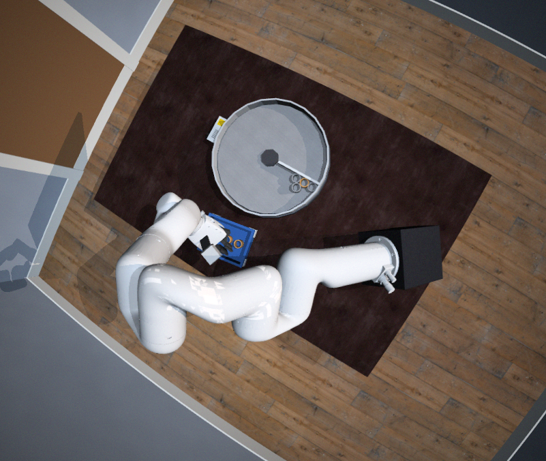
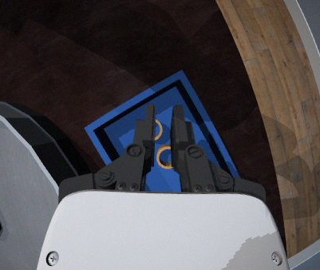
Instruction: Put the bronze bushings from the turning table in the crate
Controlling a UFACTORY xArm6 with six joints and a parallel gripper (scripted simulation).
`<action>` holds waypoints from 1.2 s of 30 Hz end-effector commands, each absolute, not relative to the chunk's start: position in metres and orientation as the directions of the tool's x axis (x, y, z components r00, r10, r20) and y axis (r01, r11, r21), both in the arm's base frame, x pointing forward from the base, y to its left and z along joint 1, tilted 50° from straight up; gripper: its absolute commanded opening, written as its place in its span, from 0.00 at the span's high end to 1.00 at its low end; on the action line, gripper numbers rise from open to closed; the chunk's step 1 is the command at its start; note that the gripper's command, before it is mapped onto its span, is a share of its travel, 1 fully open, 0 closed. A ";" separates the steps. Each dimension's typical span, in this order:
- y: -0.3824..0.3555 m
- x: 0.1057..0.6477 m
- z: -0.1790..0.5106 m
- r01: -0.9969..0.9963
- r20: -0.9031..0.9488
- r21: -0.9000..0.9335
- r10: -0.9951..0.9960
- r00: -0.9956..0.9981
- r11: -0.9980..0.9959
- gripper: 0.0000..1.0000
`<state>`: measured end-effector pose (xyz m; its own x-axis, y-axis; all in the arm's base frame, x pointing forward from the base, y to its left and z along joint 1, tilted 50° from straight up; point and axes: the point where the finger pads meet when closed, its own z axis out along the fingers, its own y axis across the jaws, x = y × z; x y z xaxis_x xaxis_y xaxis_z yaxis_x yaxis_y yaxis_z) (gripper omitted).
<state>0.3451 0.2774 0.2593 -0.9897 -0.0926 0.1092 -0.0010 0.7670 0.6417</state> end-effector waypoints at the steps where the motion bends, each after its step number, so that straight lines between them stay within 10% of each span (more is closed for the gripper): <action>1: 0.277 0.345 0.261 -0.002 0.106 0.642 -0.092 -0.990 0.766 0.86; 27: 0.277 0.345 0.261 -0.002 0.106 0.642 -0.092 -0.990 0.766 0.86; 28: 0.277 0.345 0.261 -0.002 0.107 0.642 -0.092 -0.990 0.766 0.60; 36: 0.272 0.346 0.256 0.021 0.109 0.646 -0.066 -0.992 0.763 0.60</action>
<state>0.3453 0.2753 0.2577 -0.9905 -0.0824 0.1102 0.0078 0.7657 0.6431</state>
